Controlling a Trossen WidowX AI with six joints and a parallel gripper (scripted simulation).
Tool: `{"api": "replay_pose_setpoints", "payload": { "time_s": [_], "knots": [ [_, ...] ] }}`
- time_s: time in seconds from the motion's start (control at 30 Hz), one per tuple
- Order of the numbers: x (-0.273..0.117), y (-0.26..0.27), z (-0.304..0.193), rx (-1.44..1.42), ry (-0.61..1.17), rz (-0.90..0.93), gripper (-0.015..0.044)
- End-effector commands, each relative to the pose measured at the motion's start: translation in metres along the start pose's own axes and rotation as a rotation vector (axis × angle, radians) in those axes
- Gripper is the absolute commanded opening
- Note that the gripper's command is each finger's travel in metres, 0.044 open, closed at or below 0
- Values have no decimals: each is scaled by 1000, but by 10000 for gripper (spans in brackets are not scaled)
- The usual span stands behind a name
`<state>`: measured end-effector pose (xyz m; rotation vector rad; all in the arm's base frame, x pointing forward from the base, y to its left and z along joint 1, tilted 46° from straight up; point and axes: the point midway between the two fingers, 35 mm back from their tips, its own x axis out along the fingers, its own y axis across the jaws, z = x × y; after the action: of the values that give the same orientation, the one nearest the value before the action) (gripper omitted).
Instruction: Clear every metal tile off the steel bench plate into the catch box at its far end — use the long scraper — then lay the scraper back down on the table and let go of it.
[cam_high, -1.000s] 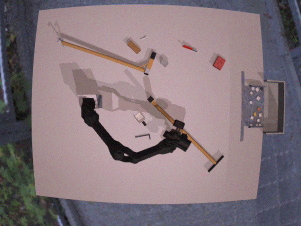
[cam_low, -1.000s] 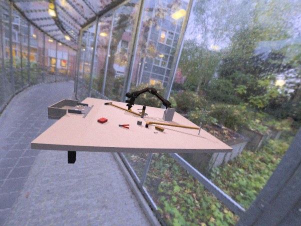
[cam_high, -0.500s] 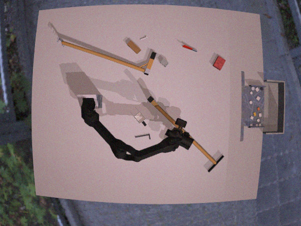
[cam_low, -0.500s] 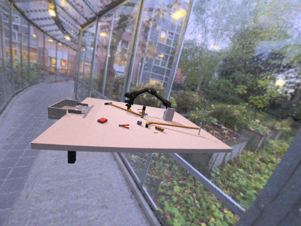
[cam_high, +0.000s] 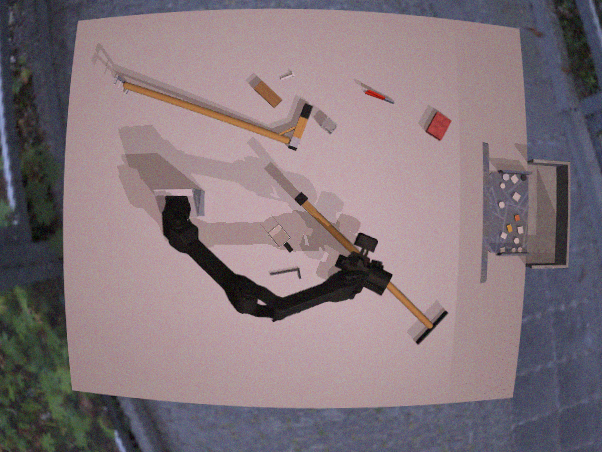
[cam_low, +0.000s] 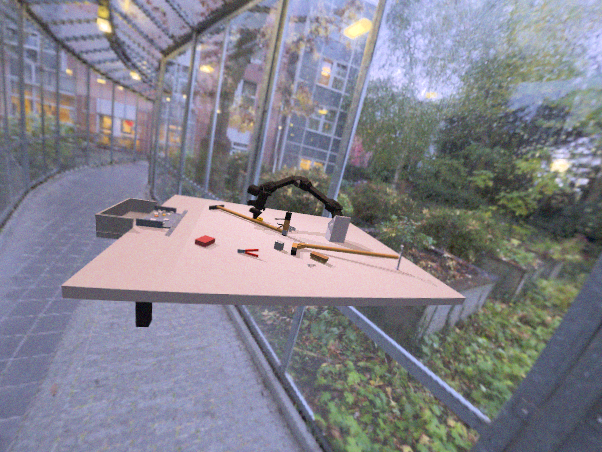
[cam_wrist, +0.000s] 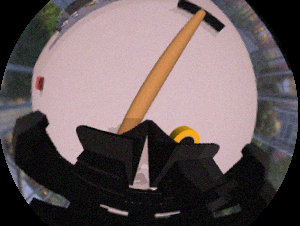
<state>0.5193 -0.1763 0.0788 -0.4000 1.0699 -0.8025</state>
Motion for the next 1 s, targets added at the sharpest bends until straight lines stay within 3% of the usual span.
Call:
{"api": "replay_pose_setpoints", "payload": {
  "time_s": [0.0, 0.97],
  "knots": [
    [1, 3, 2, 4, 1, -4, 0],
    [3, 30, 11, 5, 1, -3, 0]
  ]
}}
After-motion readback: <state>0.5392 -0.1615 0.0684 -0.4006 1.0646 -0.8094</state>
